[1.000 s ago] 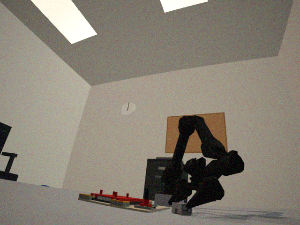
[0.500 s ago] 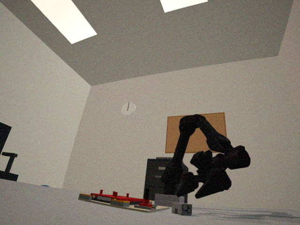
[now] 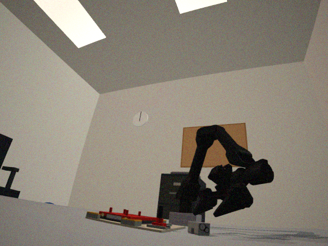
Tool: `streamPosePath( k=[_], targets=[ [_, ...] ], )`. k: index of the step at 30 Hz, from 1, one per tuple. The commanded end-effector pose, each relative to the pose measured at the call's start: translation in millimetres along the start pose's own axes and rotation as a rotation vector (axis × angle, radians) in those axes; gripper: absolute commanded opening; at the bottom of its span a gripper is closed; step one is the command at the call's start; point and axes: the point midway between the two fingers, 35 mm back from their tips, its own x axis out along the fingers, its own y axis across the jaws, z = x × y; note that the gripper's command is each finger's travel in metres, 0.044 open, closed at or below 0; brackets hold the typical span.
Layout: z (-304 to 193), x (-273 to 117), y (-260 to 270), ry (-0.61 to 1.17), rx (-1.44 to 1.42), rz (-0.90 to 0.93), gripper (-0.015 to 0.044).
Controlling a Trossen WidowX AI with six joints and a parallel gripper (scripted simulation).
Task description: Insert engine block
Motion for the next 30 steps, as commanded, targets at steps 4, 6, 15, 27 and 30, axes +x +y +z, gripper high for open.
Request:
streamPosePath(
  k=[4,6,15,27,30],
  targets=[
    [0.9,4.5,-0.3,0.073,0.122,-0.027,0.044],
    [1.5,6.2,-0.4,0.105,0.178,-0.041,0.044],
    [4.9,11.9,-1.1,0.241,0.434,-0.121,0.044],
    [12.4,14.8,-1.3,0.402,0.765,-0.253,0.044],
    [14.5,14.7,-1.3,0.439,0.849,-0.293,0.044]
  ],
)
